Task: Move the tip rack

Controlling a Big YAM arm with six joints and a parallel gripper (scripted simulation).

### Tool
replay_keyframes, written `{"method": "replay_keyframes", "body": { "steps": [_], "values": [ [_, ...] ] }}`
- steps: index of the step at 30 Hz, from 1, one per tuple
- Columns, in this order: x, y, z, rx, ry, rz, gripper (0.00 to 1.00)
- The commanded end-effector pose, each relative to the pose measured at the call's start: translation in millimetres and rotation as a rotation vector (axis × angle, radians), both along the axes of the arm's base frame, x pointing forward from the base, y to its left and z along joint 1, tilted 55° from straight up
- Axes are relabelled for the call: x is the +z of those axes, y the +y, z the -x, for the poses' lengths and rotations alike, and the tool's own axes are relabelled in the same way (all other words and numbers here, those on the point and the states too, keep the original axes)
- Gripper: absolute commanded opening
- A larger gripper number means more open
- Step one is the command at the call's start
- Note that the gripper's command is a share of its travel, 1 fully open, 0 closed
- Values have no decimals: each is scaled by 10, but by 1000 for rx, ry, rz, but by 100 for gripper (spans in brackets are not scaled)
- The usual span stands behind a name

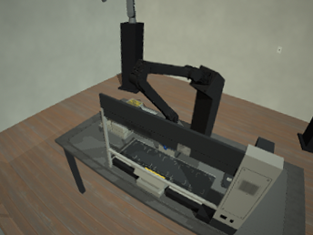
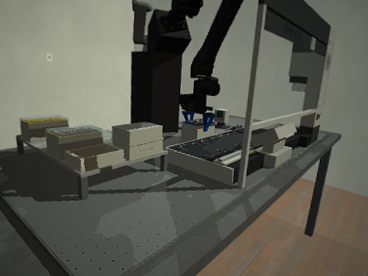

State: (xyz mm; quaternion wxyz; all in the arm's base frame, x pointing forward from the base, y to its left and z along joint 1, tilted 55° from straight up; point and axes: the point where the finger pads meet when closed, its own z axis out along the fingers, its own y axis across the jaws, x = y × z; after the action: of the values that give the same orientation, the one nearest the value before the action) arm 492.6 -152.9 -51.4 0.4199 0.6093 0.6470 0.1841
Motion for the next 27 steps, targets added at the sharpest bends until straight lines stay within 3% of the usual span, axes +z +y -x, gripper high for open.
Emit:
{"method": "replay_keyframes", "body": {
  "steps": [1,25,26,27],
  "values": [
    [-58,-79,4,-6,4,11,0],
    [-57,-77,2,-6,2,11,0],
    [-57,-77,2,-6,2,11,100],
    [-58,-77,3,-6,3,11,100]
  ]
}}
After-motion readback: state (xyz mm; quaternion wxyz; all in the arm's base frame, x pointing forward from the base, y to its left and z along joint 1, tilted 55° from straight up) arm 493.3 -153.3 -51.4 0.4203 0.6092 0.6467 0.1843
